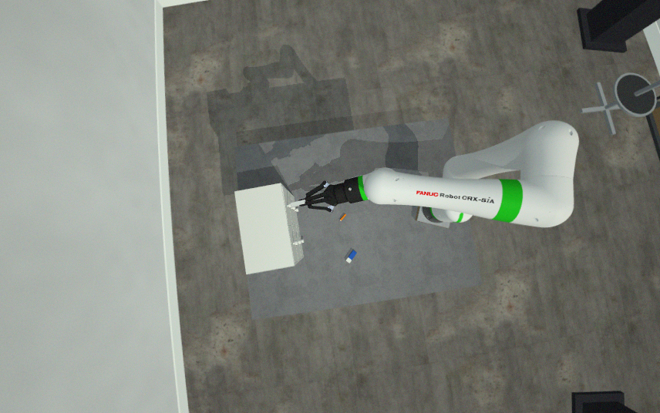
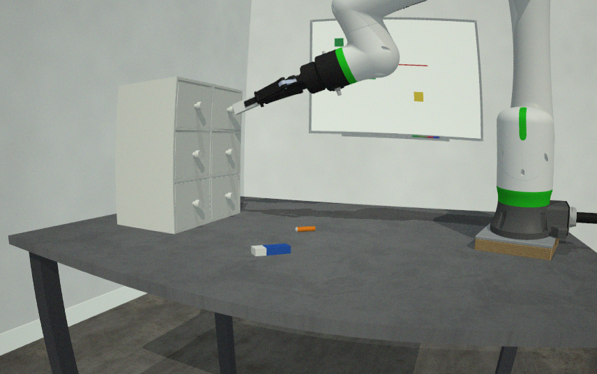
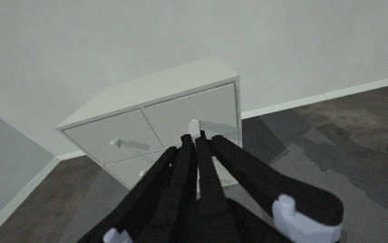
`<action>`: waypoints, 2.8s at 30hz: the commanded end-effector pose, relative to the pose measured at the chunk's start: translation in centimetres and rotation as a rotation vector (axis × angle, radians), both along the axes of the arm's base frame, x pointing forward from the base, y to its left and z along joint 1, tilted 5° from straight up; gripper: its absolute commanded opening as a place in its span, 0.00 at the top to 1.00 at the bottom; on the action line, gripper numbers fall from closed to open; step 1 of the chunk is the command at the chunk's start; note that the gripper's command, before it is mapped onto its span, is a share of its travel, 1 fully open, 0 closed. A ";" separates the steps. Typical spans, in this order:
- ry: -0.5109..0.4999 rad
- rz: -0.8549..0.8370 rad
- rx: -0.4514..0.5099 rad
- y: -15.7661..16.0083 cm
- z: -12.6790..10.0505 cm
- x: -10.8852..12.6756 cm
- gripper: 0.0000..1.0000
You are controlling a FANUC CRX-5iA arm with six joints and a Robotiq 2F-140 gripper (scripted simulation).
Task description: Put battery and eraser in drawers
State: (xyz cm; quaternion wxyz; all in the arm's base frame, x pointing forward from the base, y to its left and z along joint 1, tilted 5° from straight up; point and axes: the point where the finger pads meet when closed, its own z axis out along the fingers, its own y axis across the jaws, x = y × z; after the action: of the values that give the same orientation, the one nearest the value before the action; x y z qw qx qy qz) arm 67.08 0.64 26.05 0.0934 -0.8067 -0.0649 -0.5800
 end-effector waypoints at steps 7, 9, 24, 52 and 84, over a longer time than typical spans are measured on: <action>0.000 0.000 0.000 0.0 0.0 0.0 1.00; 0.000 0.000 0.000 0.0 0.0 0.0 1.00; 0.000 0.000 0.000 0.0 0.0 0.0 1.00; 0.000 0.000 0.000 -1.1 -0.1 -4.9 1.00; 0.013 0.002 -0.002 -2.3 1.6 -9.9 1.00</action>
State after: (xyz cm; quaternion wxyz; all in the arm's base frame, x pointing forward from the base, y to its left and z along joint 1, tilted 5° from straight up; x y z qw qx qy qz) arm 57.16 -1.65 27.63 0.0937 -0.8095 -0.0656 -0.5759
